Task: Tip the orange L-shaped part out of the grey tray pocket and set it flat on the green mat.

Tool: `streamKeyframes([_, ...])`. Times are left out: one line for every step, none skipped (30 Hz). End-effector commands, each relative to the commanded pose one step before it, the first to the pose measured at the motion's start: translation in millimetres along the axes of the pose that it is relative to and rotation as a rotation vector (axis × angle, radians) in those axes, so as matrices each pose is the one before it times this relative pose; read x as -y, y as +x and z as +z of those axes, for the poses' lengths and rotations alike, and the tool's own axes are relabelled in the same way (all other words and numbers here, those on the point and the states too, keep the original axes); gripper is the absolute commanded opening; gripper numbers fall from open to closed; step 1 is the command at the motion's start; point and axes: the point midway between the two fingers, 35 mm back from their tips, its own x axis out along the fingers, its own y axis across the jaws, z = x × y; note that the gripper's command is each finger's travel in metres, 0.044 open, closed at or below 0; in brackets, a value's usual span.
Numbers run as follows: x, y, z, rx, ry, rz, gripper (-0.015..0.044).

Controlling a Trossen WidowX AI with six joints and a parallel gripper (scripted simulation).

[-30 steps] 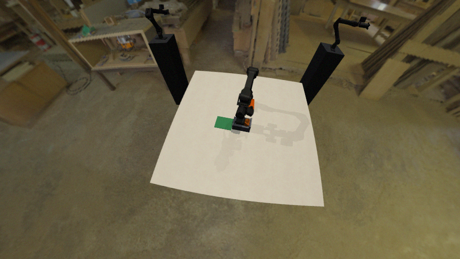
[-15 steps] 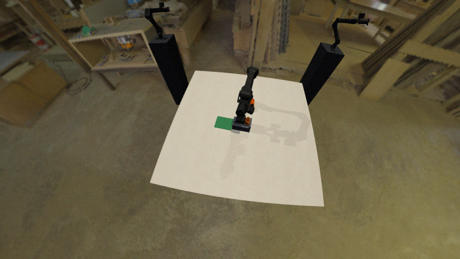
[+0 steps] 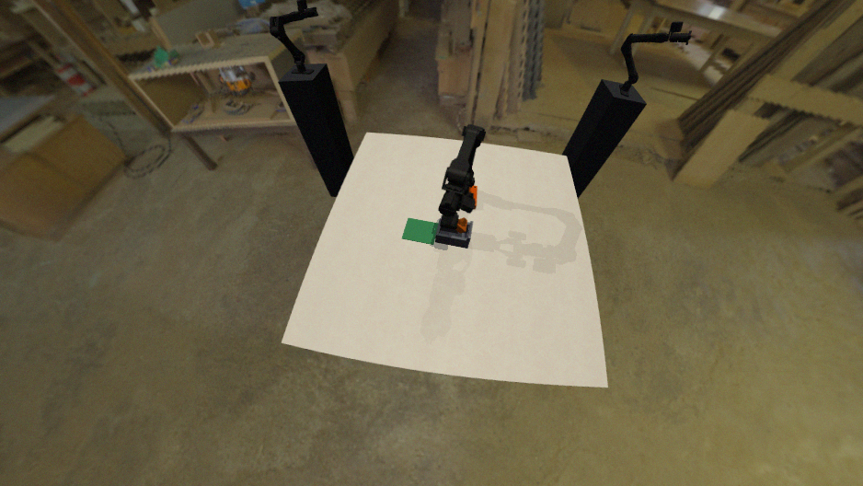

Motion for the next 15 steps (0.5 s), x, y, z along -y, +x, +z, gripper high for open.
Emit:
streamKeyframes([-0.86,1.16,-12.95,0.00191,-0.0001,0.00053,0.0])
streamKeyframes([-0.39,0.3,-4.64,-0.00038,0.0,0.00004,0.0])
streamKeyframes([-0.41,0.23,-4.53,-0.00037,0.0,0.00005,0.0])
streamKeyframes([-0.4,0.18,-4.45,-0.00037,0.0,0.00005,0.0])
streamKeyframes([-0.39,0.14,-4.4,-0.00036,0.0,0.00005,0.0])
streamKeyframes([-0.41,0.1,-4.38,-0.00036,0.0,0.00005,0.0])
streamKeyframes([-0.44,0.08,-4.36,-0.00036,0.0,0.00005,0.0])
streamKeyframes([-0.46,0.06,-4.34,-0.00036,0.0,0.00005,0.0])
streamKeyframes([-0.46,0.04,-4.32,-0.00035,0.0,0.00005,0.0])
streamKeyframes([-0.46,0.03,-4.29,-0.00035,0.0,0.00005,0.0])
streamKeyframes([-0.47,0.02,-4.26,-0.00035,0.0,0.00005,0.0])
streamKeyframes([-0.48,0.01,-4.23,-0.00034,0.0,0.00005,0.0])
streamKeyframes([-0.48,0.01,-4.19,-0.00034,0.0,0.00005,0.0])
streamKeyframes([-0.47,0.0,-4.15,-0.00034,0.0,0.00005,0.0])
streamKeyframes([-0.45,0.0,-4.11,-0.00033,0.0,0.00005,0.0])
